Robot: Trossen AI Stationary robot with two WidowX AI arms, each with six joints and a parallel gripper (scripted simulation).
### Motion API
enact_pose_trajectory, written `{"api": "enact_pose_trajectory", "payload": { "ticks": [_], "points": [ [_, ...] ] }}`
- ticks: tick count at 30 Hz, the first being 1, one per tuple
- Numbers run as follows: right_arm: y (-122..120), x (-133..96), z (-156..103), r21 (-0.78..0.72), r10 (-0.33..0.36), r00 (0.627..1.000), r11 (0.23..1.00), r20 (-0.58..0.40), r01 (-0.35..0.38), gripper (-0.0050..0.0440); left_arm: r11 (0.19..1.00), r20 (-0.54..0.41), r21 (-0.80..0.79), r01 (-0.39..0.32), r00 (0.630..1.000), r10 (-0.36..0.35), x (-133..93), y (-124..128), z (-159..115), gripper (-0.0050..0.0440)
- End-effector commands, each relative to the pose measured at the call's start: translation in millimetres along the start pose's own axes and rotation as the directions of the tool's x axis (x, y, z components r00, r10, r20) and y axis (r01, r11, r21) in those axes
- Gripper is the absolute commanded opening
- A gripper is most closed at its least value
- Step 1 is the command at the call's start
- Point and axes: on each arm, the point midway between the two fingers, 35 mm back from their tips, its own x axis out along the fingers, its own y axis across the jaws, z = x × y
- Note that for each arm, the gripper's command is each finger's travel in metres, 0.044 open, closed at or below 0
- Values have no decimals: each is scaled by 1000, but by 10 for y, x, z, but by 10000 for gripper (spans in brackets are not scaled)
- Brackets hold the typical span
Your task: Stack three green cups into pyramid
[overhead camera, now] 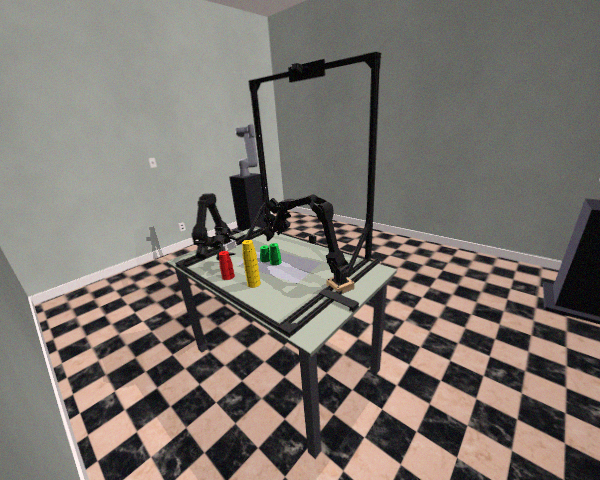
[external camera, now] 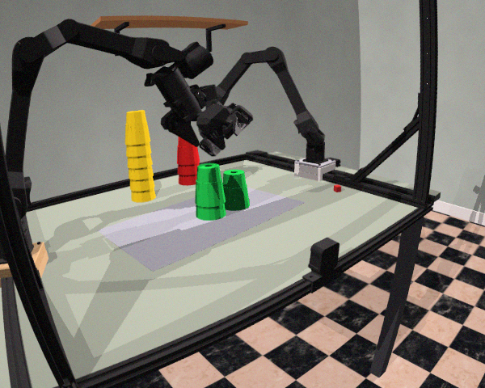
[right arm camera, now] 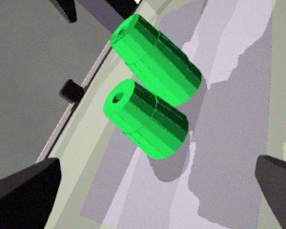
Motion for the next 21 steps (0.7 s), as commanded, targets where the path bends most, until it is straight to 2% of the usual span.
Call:
{"api": "enact_pose_trajectory", "payload": {
  "ticks": [1, 9, 13, 21],
  "points": [
    [1, 3, 5, -2, 2, 1000, 1000, 4, -2, 440, 1000, -5, -14, 3, 1000, -3, 71, 19, 54, 440],
    [1, 3, 5, -2, 2, 1000, 1000, 4, -2, 440, 1000, -18, -19, 0, 1000, 0, 141, 40, 40, 440],
    [1, 3, 5, -2, 2, 1000, 1000, 4, -2, 440, 1000, -18, -19, 0, 1000, 0, 256, 46, -29, 440],
    [1, 3, 5, -2, 2, 1000, 1000, 4, -2, 440, 1000, -18, -19, 0, 1000, 0, 265, 46, -34, 440]
  ]
}}
